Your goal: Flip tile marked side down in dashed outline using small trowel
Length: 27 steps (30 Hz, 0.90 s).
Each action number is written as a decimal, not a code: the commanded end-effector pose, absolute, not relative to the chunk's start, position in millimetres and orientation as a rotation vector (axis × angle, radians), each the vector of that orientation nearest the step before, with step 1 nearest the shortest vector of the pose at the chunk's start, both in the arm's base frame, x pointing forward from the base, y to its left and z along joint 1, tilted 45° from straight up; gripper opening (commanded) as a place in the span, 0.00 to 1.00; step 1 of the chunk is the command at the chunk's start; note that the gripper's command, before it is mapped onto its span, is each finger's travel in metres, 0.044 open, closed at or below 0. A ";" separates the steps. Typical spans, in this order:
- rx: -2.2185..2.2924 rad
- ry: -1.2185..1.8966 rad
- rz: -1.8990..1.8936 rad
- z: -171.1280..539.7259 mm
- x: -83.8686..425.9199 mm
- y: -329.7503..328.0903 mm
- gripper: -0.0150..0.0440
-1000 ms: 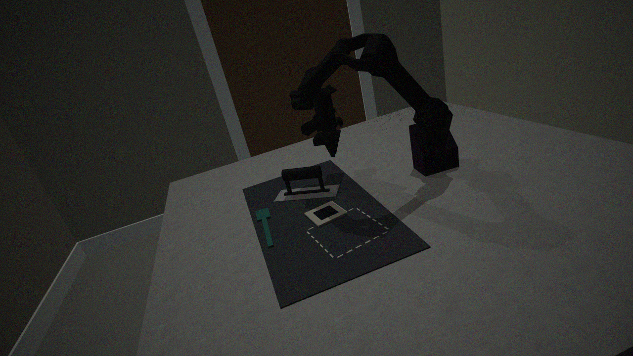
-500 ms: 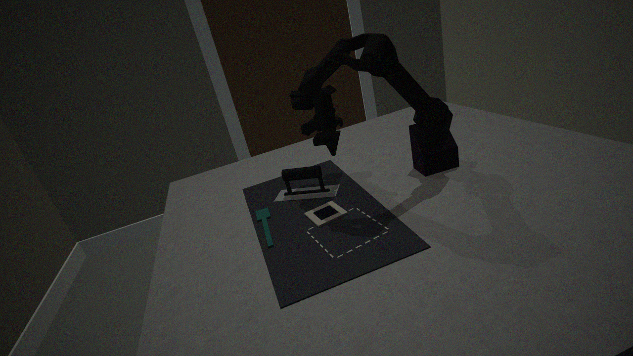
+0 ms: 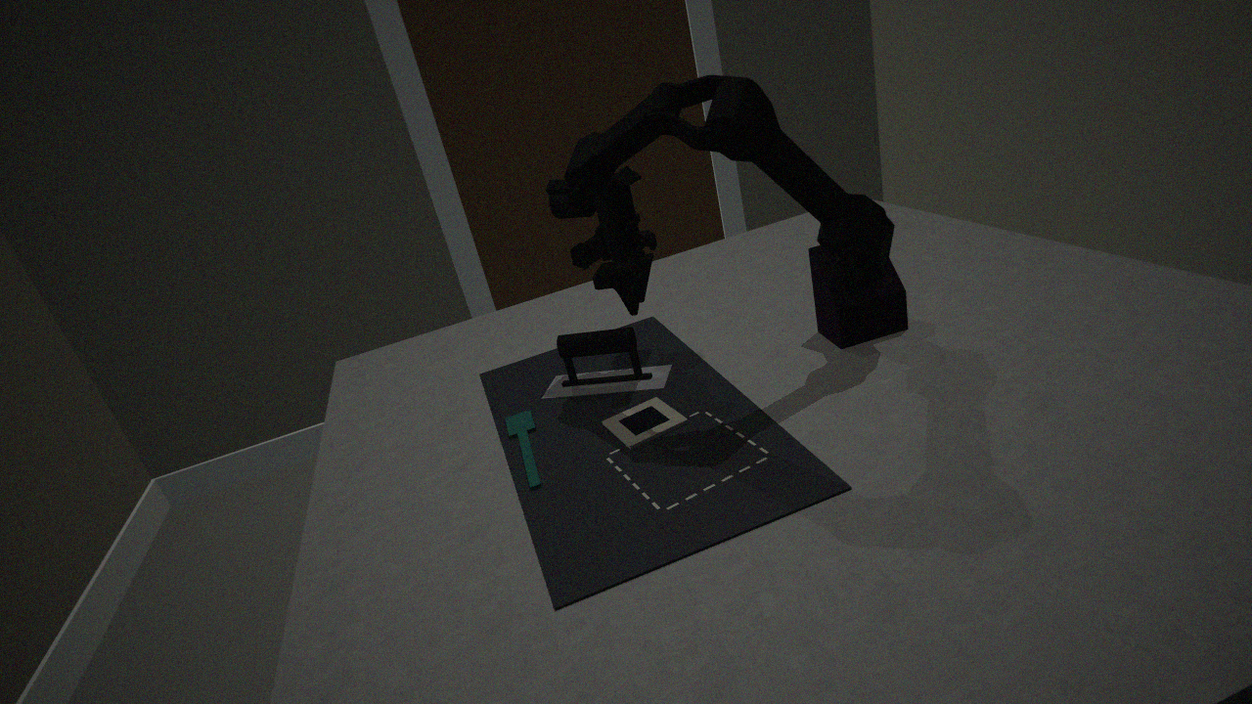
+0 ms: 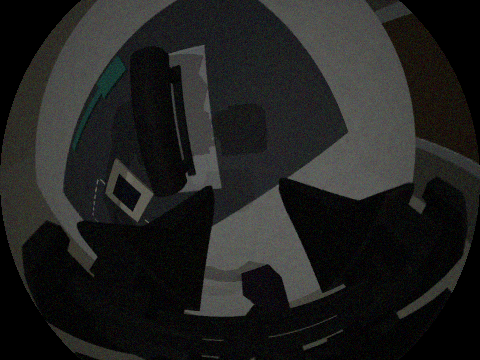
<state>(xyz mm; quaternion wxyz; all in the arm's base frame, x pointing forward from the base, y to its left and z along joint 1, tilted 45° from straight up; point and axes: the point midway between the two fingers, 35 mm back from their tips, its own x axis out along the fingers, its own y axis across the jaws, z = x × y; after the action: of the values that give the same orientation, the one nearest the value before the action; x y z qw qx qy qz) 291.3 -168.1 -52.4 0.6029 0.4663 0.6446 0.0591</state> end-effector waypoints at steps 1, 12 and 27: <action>1.080 1.492 0.142 -35.3 331.1 -169.7 0.71; 1.083 1.492 0.147 -10.9 373.2 -164.7 0.71; 1.083 1.492 0.148 -26.2 377.8 -151.4 0.71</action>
<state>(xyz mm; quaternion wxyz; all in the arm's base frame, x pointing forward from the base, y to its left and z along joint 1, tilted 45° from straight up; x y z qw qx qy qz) 377.7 -155.3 -20.1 0.6059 0.4633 0.6435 0.0644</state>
